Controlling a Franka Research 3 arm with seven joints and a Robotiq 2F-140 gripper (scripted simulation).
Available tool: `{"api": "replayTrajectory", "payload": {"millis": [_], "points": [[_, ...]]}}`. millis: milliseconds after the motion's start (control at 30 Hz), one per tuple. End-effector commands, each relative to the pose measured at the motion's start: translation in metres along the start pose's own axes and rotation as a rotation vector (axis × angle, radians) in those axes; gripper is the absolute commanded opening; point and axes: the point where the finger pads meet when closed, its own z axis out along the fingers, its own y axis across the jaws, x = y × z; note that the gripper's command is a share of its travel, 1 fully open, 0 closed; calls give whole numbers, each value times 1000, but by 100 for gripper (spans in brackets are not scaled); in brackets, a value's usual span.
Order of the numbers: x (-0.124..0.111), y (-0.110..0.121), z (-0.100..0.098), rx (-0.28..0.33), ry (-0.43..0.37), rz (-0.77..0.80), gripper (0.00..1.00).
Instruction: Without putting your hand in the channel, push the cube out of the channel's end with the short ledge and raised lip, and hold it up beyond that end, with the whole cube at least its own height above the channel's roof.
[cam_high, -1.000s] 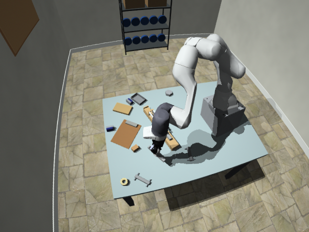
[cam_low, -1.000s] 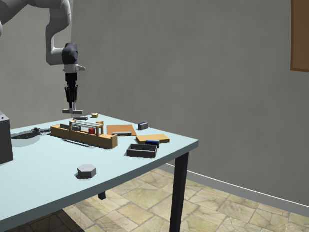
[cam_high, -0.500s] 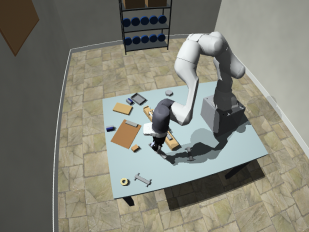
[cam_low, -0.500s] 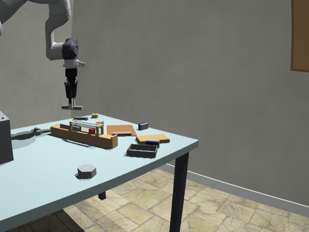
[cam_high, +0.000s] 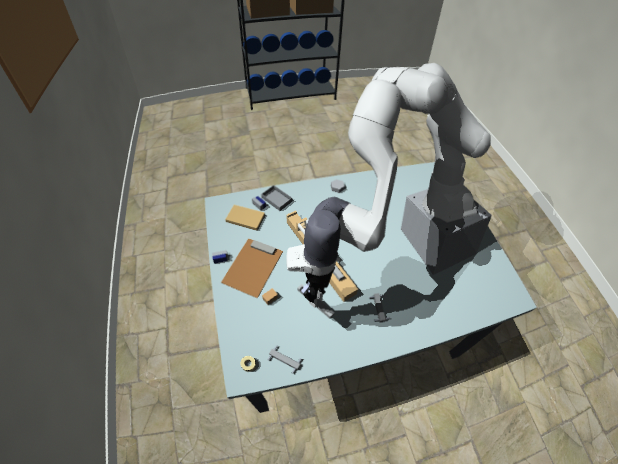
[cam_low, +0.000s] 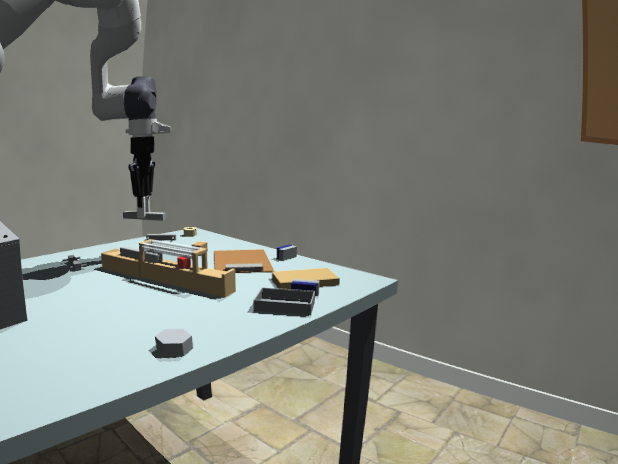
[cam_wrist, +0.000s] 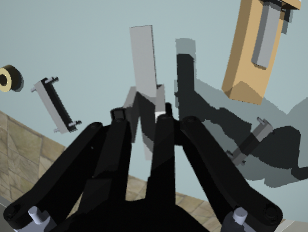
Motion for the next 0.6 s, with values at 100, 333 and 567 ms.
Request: {"api": "replayTrajectory", "payload": {"millis": [100, 333, 567], "points": [[-1, 0, 0, -2, -1, -6, 0], [-2, 3, 0, -1, -1, -1, 0], [-51, 101, -1, 0, 1, 165, 0]]}}
